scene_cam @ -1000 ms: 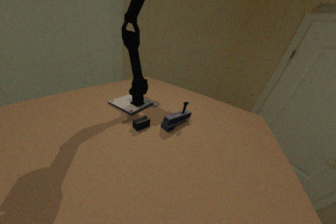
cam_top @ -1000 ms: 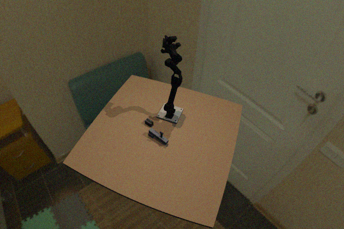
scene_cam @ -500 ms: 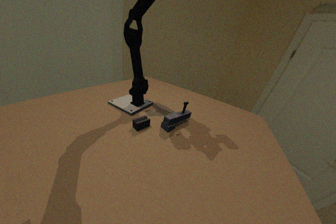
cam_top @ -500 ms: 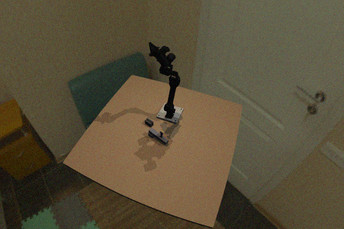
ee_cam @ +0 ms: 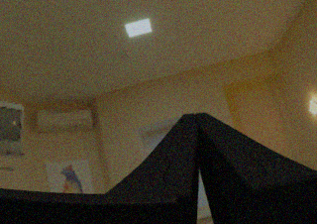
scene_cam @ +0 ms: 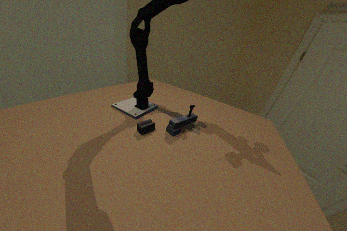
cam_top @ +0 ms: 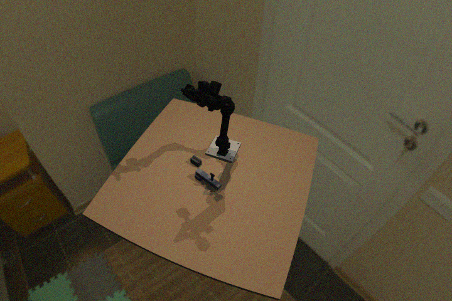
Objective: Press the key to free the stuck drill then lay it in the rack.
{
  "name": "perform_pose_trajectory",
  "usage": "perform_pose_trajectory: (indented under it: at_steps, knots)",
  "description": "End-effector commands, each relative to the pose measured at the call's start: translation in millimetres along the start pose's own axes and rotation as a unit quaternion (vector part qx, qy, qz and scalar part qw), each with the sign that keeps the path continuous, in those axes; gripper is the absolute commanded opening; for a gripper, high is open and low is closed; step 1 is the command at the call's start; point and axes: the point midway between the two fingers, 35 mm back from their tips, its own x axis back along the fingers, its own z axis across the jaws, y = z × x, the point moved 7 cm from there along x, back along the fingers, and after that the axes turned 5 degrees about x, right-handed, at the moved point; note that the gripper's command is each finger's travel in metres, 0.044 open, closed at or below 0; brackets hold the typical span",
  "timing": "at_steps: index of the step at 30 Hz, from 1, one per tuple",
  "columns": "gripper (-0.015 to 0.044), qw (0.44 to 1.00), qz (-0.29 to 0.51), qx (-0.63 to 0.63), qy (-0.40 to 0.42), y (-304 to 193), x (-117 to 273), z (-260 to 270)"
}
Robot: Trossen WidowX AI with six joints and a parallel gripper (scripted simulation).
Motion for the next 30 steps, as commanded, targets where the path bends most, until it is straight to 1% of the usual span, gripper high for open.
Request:
perform_pose_trajectory:
  at_steps: [1, 8, 12, 16, 20, 24, 26, 30]
  knots:
    - [0.0000, 0.993, 0.096, 0.017, 0.067, -53.3, 2.3, 29.7]
    - [0.0000, 0.950, 0.266, 0.038, 0.160, -134.7, 28.4, 65.0]
    - [0.0000, 0.907, 0.367, 0.048, 0.201, -178.2, 54.1, 78.7]
    - [0.0000, 0.851, 0.467, 0.058, 0.231, -216.8, 85.9, 86.8]
    - [0.0000, 0.780, 0.570, 0.069, 0.249, -250.6, 124.1, 89.3]
    - [0.0000, 0.697, 0.666, 0.081, 0.252, -276.2, 164.9, 85.9]
    - [0.0000, 0.652, 0.711, 0.089, 0.247, -285.7, 185.5, 82.2]
    - [0.0000, 0.544, 0.802, 0.109, 0.224, -298.7, 230.2, 70.0]
